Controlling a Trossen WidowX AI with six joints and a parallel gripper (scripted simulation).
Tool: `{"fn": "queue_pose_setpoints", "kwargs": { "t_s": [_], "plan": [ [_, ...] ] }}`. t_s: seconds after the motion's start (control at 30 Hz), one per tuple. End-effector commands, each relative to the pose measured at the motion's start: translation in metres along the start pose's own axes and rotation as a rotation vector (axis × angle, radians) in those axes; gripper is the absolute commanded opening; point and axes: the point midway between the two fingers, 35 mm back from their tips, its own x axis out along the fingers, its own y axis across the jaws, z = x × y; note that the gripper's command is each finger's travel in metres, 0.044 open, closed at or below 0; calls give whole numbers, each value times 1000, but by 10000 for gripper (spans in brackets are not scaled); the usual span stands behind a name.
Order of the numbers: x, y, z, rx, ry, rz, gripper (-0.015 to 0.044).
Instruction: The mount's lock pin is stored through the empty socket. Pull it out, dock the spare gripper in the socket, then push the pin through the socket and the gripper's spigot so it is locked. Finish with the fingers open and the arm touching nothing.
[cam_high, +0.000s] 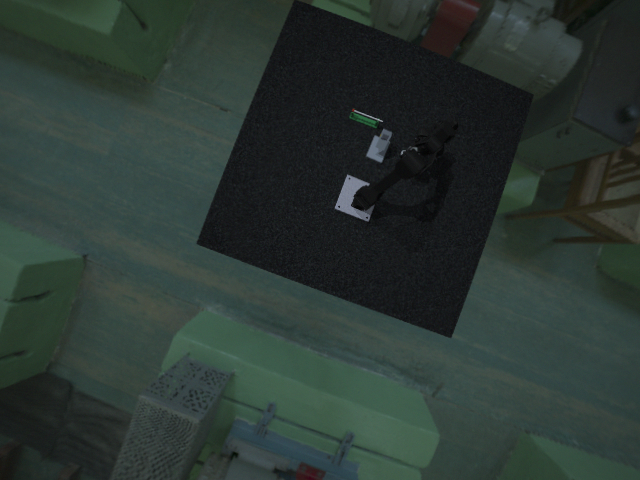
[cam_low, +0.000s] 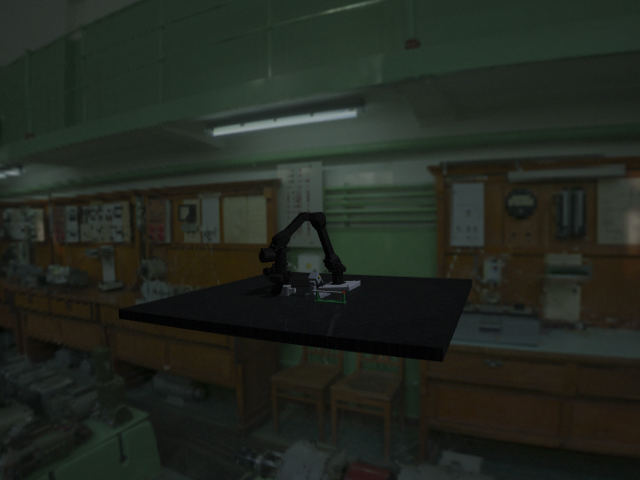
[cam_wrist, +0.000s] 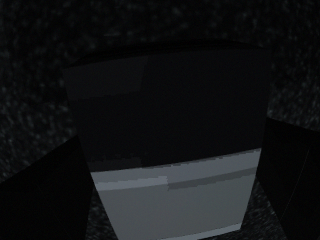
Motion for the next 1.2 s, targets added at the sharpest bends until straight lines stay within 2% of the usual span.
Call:
{"fn": "queue_pose_setpoints", "kwargs": {
  "t_s": [0.0, 0.23, 0.5, 0.73, 1.17],
  "plan": [
    [1, 0, 0, -4, 0, -2, 256],
    [1, 0, 0, -4, 0, -2, 210],
    [-19, 1, 1, -4, 0, -1, 0],
    [-48, 0, 0, -4, 0, -1, 0],
    [-44, -1, -3, 224, 1, -1, 0]
  ]
}}
